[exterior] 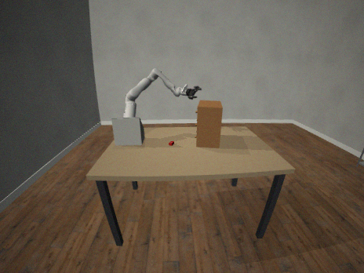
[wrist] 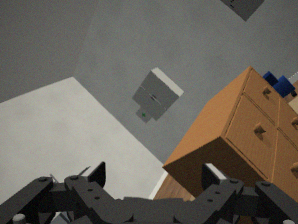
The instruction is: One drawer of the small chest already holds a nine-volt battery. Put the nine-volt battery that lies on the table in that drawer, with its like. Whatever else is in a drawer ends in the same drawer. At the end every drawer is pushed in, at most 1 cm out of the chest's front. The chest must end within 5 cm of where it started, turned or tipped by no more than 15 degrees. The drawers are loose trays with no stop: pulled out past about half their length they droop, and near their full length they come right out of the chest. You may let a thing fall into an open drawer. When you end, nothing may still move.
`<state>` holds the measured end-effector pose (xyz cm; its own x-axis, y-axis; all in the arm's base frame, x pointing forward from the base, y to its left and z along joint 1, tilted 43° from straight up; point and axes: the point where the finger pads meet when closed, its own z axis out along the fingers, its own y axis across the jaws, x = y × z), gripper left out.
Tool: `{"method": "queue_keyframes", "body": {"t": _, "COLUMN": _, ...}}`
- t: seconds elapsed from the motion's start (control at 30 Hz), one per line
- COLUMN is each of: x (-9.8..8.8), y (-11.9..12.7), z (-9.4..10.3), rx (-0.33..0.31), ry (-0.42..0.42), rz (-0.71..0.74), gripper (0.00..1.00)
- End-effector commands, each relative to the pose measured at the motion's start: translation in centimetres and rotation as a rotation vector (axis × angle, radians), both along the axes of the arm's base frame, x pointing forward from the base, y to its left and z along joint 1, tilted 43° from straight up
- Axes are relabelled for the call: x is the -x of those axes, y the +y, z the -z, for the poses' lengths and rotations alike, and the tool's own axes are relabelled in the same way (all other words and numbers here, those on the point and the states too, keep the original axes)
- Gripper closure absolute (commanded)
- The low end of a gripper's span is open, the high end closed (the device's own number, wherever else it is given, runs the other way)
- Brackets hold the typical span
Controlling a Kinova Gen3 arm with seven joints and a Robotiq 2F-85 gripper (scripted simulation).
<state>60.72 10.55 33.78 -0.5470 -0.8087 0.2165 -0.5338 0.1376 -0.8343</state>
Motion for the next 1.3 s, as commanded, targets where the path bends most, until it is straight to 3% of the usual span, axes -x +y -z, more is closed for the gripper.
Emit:
{"method": "queue_keyframes", "body": {"t": 0.0, "x": -0.02, "y": -0.10, "z": -0.11, "rx": -0.001, "ry": -0.002, "rz": 0.002, "gripper": 0.00}}
{"method": "queue_keyframes", "body": {"t": 0.8, "x": -0.02, "y": -0.14, "z": -0.11, "rx": -0.010, "ry": 0.003, "rz": 0.007, "gripper": 0.00}}
{"method": "queue_keyframes", "body": {"t": 1.1, "x": -0.01, "y": -0.27, "z": -0.14, "rx": -0.053, "ry": 0.024, "rz": 0.031, "gripper": 0.00}}
{"method": "queue_keyframes", "body": {"t": 1.27, "x": -0.01, "y": -0.26, "z": -0.24, "rx": -0.115, "ry": 0.053, "rz": 0.059, "gripper": 0.00}}
